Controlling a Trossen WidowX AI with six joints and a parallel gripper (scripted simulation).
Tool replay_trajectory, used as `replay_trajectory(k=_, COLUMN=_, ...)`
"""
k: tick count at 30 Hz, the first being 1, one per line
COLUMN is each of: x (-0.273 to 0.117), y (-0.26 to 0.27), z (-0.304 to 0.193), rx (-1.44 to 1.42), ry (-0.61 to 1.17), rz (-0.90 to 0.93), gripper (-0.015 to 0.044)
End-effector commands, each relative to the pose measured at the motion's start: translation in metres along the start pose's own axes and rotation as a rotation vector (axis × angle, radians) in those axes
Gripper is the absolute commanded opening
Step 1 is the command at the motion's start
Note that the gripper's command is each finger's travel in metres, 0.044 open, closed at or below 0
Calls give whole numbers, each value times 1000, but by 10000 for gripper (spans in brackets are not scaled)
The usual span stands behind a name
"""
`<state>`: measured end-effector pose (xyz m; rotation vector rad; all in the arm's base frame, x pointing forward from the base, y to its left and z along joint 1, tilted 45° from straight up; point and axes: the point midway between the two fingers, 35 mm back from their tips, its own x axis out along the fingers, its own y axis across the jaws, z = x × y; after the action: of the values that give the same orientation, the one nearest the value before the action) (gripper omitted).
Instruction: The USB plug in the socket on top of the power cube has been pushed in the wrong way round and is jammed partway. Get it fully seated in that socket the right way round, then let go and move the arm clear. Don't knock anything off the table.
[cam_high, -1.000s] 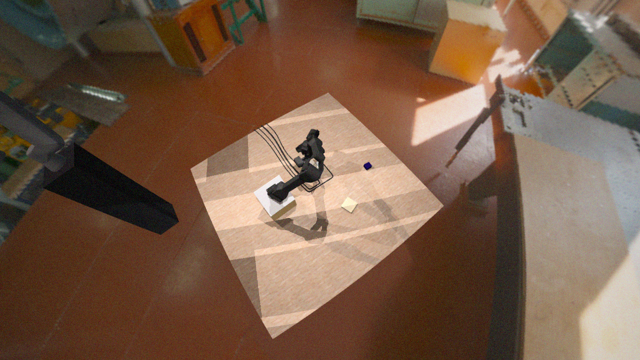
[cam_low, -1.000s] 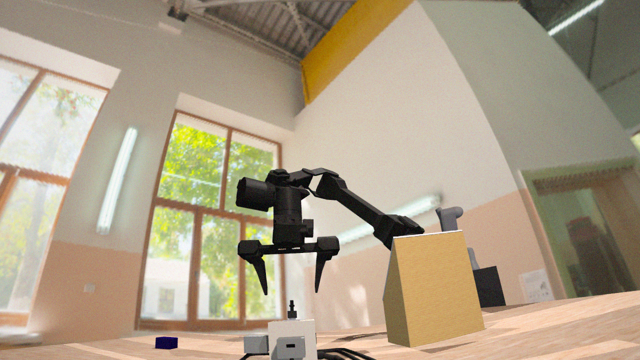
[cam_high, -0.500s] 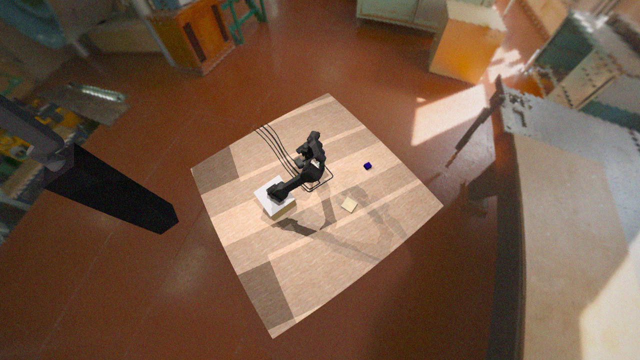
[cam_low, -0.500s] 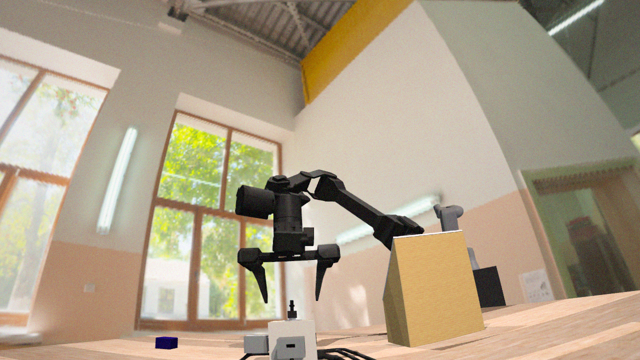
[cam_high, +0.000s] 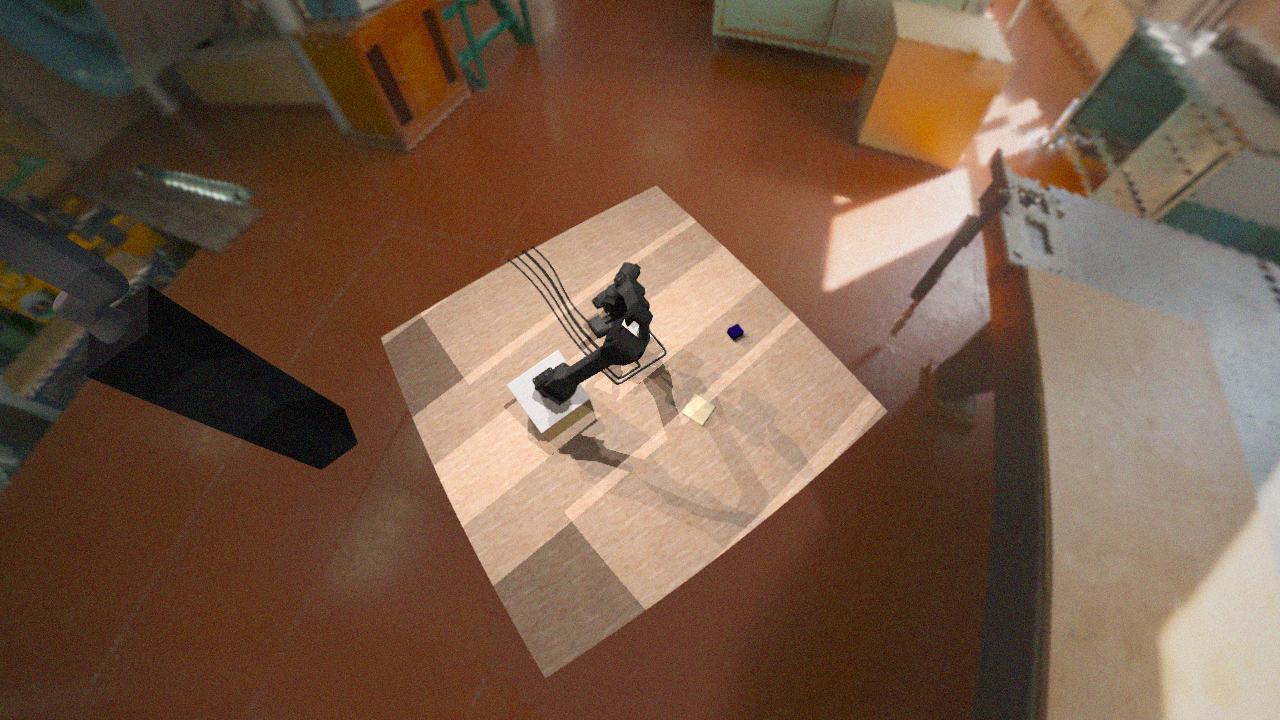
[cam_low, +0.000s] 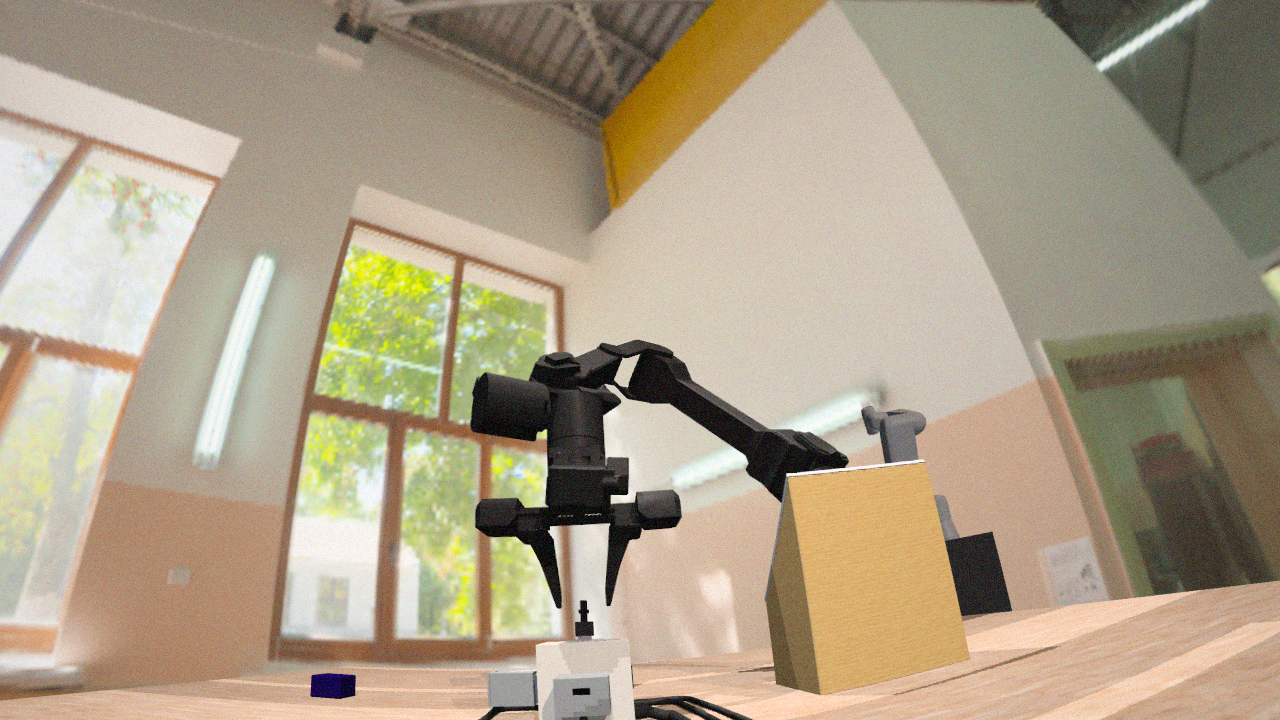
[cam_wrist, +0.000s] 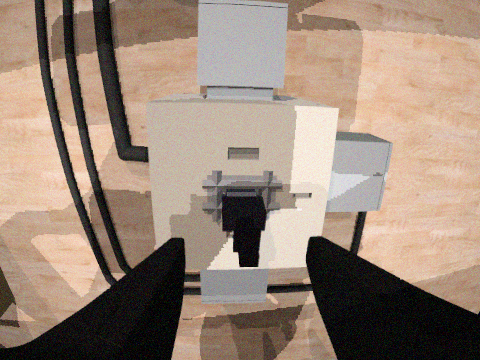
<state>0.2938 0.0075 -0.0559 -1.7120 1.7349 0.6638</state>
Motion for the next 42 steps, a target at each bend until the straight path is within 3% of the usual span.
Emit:
replay_trajectory(k=1, x=0, y=0, z=0, rx=1, ry=0, rz=0, gripper=99)
replay_trajectory(k=5, x=0, y=0, z=0, rx=1, ry=0, rz=0, gripper=0)
replay_trajectory(k=42, x=-12, y=0, z=0, rx=0, ry=-1, rz=1, gripper=0)
